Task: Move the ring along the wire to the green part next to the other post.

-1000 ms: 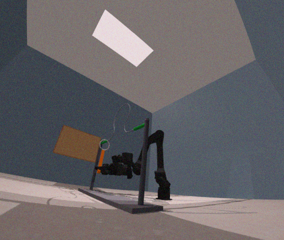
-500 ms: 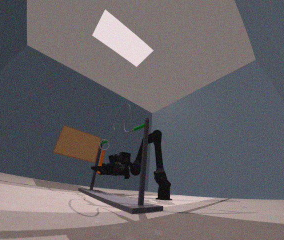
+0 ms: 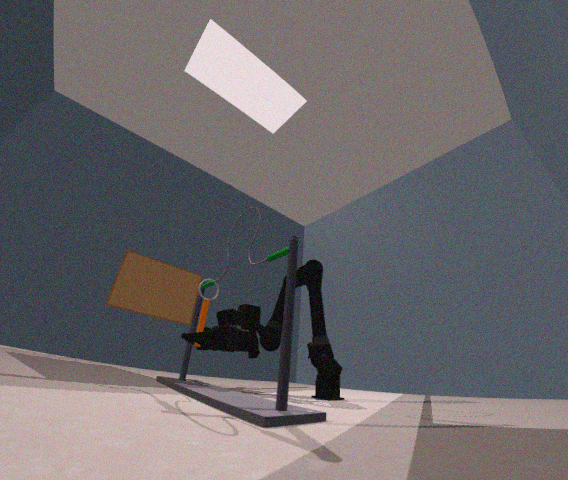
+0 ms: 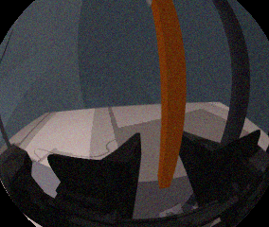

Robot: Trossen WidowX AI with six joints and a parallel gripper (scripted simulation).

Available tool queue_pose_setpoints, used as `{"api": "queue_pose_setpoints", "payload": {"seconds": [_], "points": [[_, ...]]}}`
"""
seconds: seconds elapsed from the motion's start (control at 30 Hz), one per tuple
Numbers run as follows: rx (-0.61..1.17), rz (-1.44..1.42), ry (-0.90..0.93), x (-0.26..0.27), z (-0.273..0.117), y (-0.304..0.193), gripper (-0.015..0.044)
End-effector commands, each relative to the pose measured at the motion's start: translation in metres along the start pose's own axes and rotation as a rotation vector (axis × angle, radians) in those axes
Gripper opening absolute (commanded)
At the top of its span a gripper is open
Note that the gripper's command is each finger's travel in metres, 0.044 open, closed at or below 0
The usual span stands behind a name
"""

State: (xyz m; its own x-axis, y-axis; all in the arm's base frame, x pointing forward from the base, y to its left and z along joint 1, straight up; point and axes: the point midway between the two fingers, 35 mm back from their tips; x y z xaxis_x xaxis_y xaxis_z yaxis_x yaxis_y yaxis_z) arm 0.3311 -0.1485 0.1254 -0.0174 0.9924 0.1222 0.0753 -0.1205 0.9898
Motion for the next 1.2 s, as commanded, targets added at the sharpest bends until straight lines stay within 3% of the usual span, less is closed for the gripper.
{"api": "queue_pose_setpoints", "payload": {"seconds": [0.0,0.03,0.43,1.17], "points": [[-0.001,0.003,-0.003,-0.001,0.000,0.000,0.0160],[-0.001,0.003,-0.003,-0.001,0.000,0.000,0.0160],[0.000,0.000,0.000,0.000,0.000,0.000,-0.0150],[-0.001,0.001,-0.005,0.003,-0.001,0.019,-0.0150]]}}
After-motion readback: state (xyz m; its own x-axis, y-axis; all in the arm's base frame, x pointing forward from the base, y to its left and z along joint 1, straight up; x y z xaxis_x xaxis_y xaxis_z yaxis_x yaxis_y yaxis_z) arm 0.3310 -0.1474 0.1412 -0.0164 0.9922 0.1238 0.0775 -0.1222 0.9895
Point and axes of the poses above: the point midway between the two fingers, 35 mm back from their tips, its own z axis out along the fingers, its own x axis across the jaws, y = z × x, and after that the axes turned 8 degrees about z, right-handed
